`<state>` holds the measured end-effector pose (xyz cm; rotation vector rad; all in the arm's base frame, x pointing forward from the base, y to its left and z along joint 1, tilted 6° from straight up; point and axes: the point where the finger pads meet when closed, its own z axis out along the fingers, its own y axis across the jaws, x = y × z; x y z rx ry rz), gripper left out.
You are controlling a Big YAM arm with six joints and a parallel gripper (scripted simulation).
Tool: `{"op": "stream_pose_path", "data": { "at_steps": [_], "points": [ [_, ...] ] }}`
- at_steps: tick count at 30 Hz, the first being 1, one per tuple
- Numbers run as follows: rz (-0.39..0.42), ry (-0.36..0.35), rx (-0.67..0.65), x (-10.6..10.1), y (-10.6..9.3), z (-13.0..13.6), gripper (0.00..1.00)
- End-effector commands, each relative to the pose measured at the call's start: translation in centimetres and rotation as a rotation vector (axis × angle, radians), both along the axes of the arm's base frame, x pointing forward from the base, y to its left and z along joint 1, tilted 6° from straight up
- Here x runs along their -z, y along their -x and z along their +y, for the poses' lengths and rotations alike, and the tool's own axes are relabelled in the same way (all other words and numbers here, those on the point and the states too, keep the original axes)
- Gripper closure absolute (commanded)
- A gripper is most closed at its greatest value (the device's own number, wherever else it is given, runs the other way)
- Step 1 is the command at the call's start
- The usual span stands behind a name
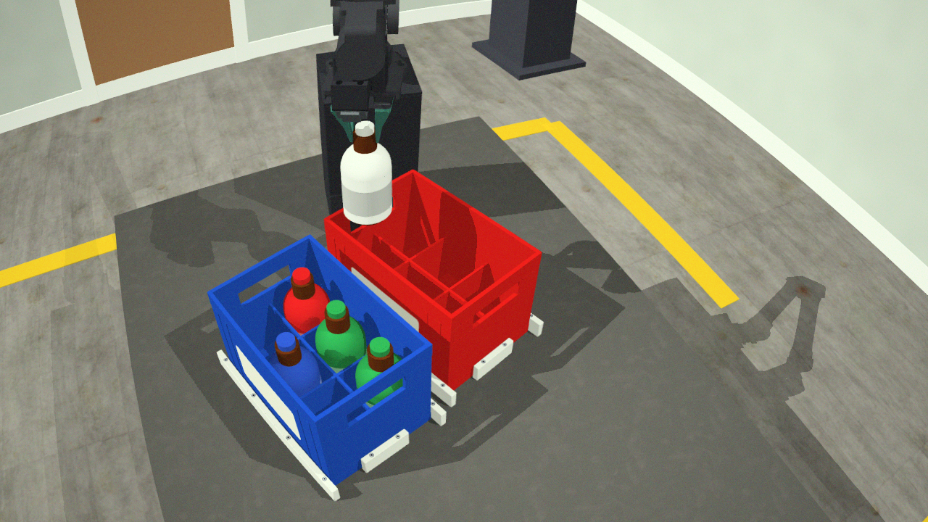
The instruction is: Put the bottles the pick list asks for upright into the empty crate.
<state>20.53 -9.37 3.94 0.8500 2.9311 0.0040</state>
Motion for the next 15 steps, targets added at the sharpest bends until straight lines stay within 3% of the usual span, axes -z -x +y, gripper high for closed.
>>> {"op": "stream_pose_path", "data": {
  "at_steps": [1, 15],
  "points": [
    [-0.068, 0.031, 0.008, -2.35, -2.7, -1.76, 1.0],
    [-0.058, 0.027, 0.005, -2.38, -3.19, -2.04, 1.0]
  ]
}}
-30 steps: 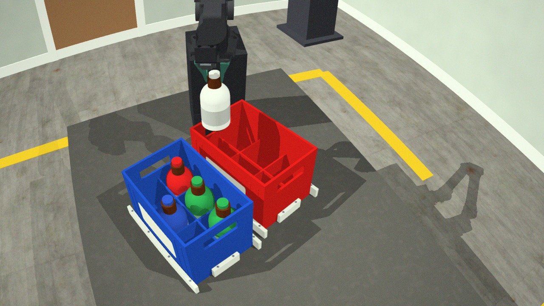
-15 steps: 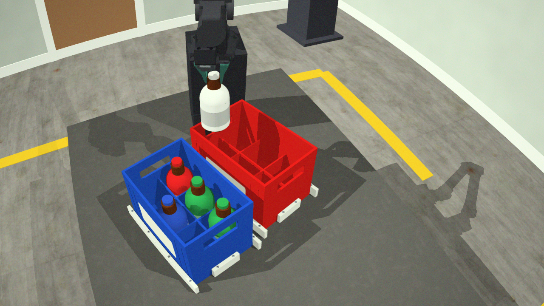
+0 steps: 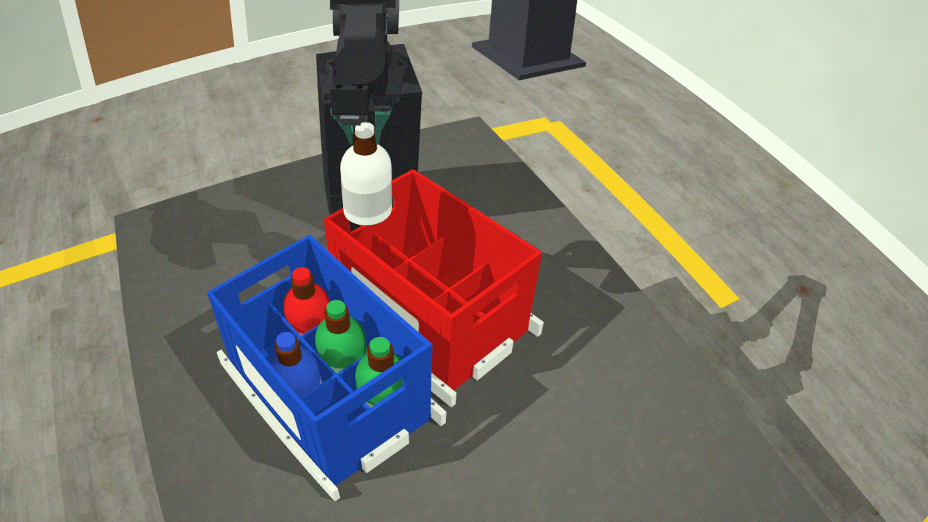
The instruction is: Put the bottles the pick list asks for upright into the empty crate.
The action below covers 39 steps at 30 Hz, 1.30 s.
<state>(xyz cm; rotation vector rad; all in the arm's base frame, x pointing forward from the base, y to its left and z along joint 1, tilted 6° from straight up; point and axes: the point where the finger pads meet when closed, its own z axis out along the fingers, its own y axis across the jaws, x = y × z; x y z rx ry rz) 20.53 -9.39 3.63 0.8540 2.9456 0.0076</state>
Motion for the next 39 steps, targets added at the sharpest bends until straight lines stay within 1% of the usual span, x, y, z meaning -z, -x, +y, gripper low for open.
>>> {"op": "stream_pose_path", "data": {
  "at_steps": [1, 3, 8, 39],
  "points": [
    [-0.076, 0.035, 0.006, -2.84, -3.23, -2.05, 1.0],
    [-0.083, 0.038, 0.006, -3.12, -3.27, -2.1, 1.0],
    [-0.07, 0.032, 0.008, -2.97, -3.18, -2.09, 1.0],
    [-0.072, 0.031, 0.022, -3.33, -3.37, -2.02, 1.0]
  ]
}}
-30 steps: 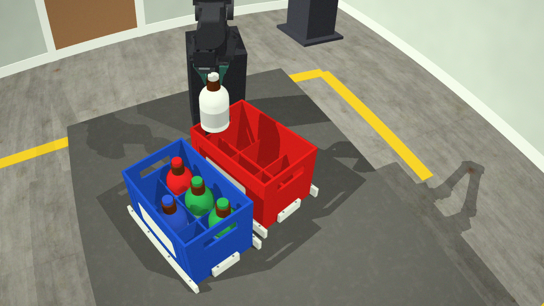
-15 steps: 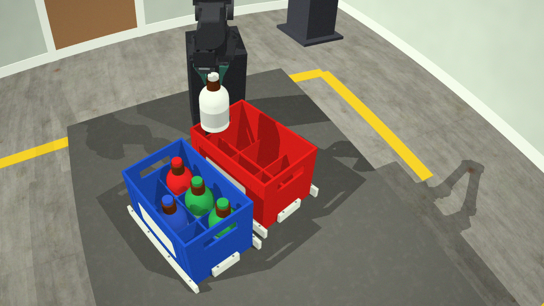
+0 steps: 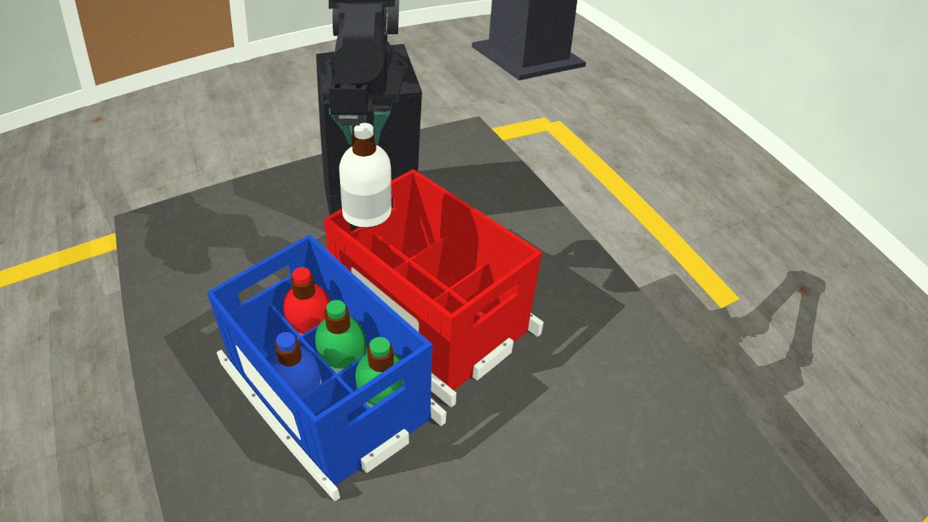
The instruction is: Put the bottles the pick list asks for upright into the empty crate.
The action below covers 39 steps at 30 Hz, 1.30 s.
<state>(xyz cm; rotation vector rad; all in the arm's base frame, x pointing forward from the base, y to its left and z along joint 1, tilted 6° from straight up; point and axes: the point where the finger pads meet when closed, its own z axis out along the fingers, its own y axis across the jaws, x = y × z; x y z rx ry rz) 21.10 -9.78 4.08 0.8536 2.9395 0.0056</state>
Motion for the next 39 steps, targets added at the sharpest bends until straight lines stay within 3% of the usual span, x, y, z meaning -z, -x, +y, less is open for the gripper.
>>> {"op": "stream_pose_path", "data": {
  "at_steps": [1, 25, 39],
  "points": [
    [-0.068, 0.029, 0.021, -2.9, -2.8, -1.6, 1.0],
    [-0.071, 0.029, 0.004, -3.0, -3.1, -1.0, 1.0],
    [-0.074, 0.031, 0.002, -1.2, -3.4, -1.0, 1.0]
  ]
}}
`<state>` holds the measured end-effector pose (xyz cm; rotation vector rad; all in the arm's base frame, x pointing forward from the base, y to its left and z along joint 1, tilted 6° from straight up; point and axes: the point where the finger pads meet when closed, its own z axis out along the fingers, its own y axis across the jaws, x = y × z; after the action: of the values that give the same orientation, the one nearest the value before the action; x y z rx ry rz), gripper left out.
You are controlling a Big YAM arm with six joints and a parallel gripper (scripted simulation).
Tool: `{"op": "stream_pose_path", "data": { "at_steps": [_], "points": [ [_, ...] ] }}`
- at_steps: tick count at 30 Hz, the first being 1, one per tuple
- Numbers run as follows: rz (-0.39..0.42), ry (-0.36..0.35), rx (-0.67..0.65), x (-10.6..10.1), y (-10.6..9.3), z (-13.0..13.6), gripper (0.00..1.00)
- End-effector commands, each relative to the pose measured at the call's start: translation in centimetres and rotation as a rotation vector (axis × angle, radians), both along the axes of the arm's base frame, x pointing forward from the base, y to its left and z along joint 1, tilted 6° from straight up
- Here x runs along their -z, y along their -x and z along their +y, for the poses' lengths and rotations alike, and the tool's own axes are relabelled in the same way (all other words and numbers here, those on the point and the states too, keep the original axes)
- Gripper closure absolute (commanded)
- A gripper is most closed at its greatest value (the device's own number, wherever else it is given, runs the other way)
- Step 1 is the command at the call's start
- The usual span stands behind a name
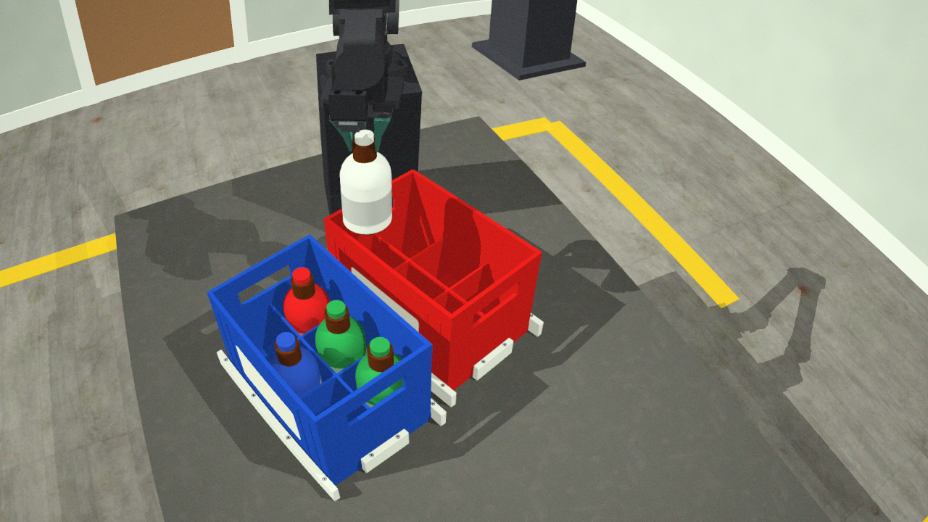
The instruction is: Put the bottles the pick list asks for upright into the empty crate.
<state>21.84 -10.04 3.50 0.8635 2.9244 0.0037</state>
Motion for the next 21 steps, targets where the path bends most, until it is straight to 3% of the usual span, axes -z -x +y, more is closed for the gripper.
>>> {"op": "stream_pose_path", "data": {
  "at_steps": [1, 6, 8, 20, 21],
  "points": [
    [-0.05, 0.022, -0.007, -1.0, -1.9, -0.4, 1.0],
    [-0.034, 0.015, -0.007, 0.0, -0.7, 0.2, 1.0],
    [-0.047, 0.02, -0.007, -0.4, -1.5, -0.2, 1.0],
    [-0.034, 0.015, -0.007, 1.1, -0.8, 0.1, 1.0],
    [-0.079, 0.035, -0.009, -0.3, -2.4, -0.6, 1.0]
  ]
}}
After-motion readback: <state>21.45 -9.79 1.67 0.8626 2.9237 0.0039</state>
